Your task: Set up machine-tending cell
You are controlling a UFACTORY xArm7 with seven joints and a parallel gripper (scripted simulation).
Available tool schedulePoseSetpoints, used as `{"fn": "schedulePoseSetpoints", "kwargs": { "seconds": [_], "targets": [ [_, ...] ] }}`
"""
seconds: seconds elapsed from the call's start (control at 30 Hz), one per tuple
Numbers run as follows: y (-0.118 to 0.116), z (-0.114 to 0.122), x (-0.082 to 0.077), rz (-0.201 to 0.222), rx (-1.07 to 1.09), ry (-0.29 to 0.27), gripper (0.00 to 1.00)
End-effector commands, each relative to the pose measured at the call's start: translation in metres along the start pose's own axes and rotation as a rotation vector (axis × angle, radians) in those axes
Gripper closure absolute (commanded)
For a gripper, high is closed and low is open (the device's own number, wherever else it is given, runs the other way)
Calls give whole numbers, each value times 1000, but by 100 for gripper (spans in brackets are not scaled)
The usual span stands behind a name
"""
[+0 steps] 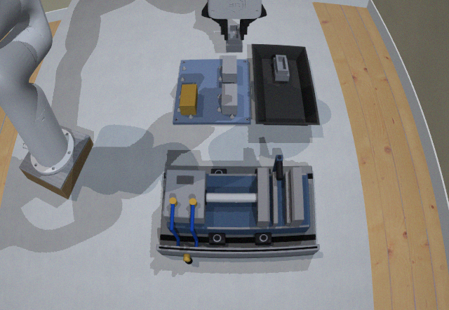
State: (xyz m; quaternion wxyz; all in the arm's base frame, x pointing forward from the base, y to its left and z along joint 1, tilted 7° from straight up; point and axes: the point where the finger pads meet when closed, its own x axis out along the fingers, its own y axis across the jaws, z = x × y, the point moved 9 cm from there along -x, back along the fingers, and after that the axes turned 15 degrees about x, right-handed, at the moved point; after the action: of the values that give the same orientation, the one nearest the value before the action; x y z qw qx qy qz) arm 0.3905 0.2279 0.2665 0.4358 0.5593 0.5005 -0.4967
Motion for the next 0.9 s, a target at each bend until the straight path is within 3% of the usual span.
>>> {"fn": "schedulePoseSetpoints", "kwargs": {
  "seconds": [0.0, 0.13, 0.2, 0.4, 0.87],
  "targets": [
    [43, 4, 0, -3, -1, -5, 100],
    [79, 18, 3, 4, 10, -4, 100],
    [79, 18, 3, 4, 10, -4, 100],
    [121, 42, 9, 17, 30, -7, 100],
    [127, 45, 10, 19, 34, -8, 100]
  ]
}}
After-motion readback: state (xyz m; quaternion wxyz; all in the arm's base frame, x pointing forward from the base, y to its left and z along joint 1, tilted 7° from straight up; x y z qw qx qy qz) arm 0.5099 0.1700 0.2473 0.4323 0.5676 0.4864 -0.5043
